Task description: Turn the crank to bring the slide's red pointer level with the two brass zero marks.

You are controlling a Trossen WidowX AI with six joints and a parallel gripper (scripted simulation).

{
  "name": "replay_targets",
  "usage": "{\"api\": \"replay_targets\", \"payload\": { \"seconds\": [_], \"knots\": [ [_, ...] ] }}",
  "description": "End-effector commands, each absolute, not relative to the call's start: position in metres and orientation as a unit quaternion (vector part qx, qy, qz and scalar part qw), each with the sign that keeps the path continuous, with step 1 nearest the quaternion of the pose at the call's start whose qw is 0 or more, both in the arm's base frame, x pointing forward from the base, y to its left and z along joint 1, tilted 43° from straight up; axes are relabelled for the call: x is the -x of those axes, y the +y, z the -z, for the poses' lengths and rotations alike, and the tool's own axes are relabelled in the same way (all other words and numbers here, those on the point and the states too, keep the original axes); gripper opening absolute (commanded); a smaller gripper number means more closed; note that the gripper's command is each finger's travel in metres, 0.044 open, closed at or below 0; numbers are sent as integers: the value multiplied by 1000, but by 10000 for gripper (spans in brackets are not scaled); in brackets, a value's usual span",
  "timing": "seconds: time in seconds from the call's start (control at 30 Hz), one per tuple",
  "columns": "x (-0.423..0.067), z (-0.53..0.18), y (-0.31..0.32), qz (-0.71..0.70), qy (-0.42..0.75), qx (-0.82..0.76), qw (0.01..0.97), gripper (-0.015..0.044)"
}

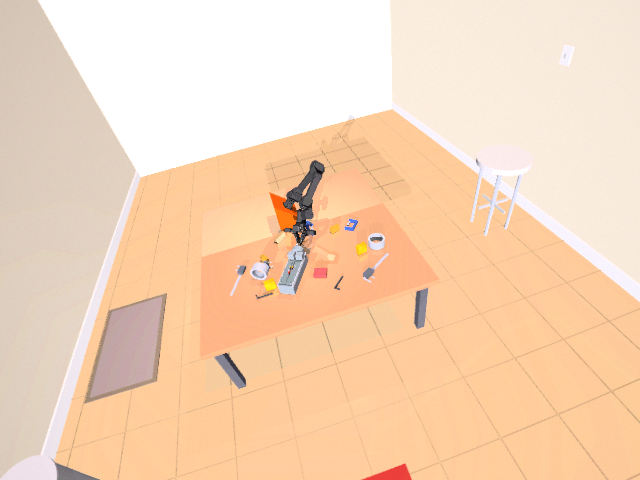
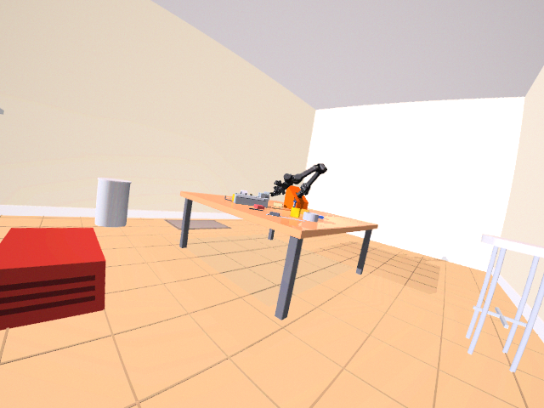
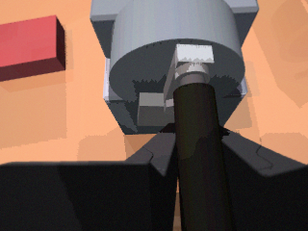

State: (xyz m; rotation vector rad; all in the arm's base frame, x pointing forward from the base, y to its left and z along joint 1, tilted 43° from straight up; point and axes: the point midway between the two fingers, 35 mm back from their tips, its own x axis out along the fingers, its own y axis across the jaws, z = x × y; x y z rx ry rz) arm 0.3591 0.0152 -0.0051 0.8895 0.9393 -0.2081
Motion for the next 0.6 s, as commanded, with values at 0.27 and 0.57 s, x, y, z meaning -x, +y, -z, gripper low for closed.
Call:
{"api": "replay_targets", "payload": {
  "seconds": [0.27, 0.57],
  "knots": [
    [-364, -2, 21, 85, 431, -415, 796, 0],
    [-364, -2, 21, 85, 431, -415, 796, 0]
  ]
}}
